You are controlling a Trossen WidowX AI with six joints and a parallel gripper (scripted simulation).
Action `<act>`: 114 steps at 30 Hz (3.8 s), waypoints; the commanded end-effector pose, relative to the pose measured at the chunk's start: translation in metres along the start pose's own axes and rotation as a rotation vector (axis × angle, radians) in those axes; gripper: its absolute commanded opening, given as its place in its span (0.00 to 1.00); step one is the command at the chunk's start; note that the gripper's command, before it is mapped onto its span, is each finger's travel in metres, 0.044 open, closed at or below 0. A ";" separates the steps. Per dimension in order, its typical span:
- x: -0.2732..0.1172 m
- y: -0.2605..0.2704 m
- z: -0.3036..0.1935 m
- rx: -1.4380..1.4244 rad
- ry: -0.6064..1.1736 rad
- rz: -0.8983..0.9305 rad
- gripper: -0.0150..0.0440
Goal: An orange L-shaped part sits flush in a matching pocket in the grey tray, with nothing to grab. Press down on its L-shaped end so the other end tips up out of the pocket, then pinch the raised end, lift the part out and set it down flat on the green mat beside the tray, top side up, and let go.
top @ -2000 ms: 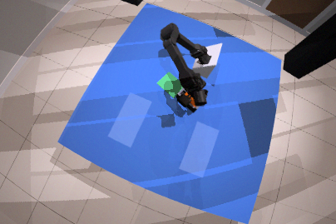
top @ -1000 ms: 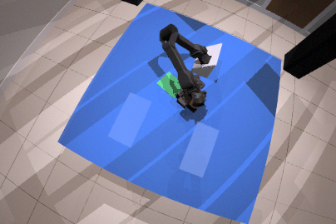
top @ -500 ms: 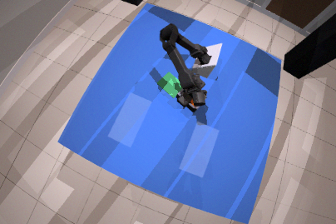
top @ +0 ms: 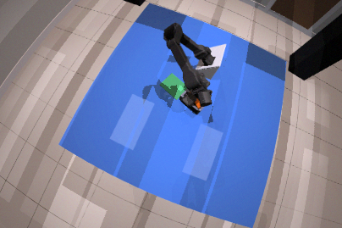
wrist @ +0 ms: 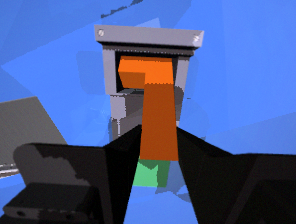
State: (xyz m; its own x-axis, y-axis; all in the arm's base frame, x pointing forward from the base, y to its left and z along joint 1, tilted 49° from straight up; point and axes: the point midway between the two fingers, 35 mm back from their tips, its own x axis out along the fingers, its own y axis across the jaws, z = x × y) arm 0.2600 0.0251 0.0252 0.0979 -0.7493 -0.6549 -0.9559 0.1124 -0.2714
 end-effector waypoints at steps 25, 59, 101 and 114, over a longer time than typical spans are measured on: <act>-0.046 -0.001 0.002 0.007 -0.010 -0.003 0.25; -0.054 0.003 -0.072 0.005 -0.007 -0.002 0.25; -0.032 0.014 -0.164 0.004 -0.005 -0.002 0.25; -0.013 0.014 -0.164 0.005 -0.005 -0.003 0.25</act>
State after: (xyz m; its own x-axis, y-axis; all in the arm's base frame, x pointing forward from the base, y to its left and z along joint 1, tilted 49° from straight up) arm 0.2009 -0.0667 0.1494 0.1045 -0.7438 -0.6602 -0.9524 0.1164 -0.2818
